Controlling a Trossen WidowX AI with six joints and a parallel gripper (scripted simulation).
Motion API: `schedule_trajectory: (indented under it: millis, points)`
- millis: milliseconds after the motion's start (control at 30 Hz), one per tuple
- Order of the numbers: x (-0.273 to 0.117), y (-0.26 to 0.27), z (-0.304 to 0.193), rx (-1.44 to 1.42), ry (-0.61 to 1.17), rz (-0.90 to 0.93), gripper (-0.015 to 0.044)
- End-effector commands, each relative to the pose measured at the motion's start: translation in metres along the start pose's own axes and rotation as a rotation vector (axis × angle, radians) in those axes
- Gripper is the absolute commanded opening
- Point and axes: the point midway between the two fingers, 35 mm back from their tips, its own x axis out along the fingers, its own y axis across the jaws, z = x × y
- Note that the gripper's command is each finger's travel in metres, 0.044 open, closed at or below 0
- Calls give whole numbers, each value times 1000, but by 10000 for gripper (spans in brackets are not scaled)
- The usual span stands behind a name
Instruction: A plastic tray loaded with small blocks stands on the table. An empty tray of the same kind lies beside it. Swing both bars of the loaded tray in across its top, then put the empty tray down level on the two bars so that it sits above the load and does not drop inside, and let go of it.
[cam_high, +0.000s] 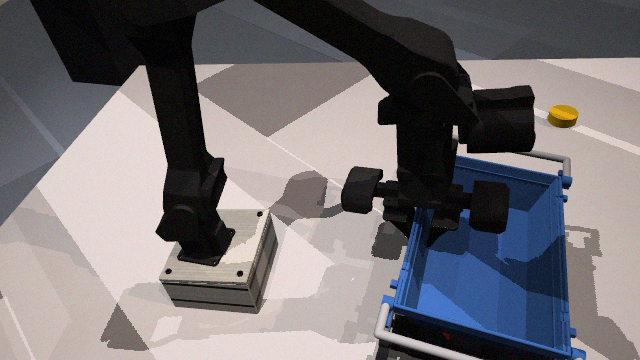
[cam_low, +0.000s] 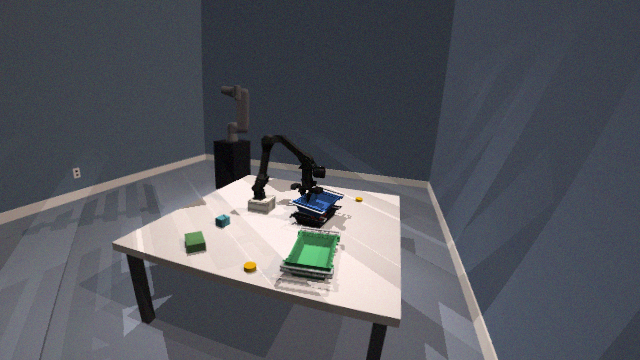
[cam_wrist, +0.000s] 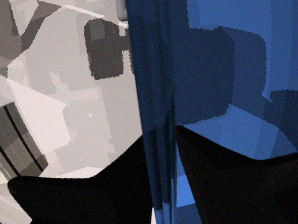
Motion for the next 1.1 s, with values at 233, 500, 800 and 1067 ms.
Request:
schedule_trajectory:
  millis: [233,500,800,1067]
  points:
    - [5,3,0,3,0,20,0]
    - [1,1,0,0,0,2,0]
    - [14,5,0,3,0,21,0]
    - [14,5,0,3,0,21,0]
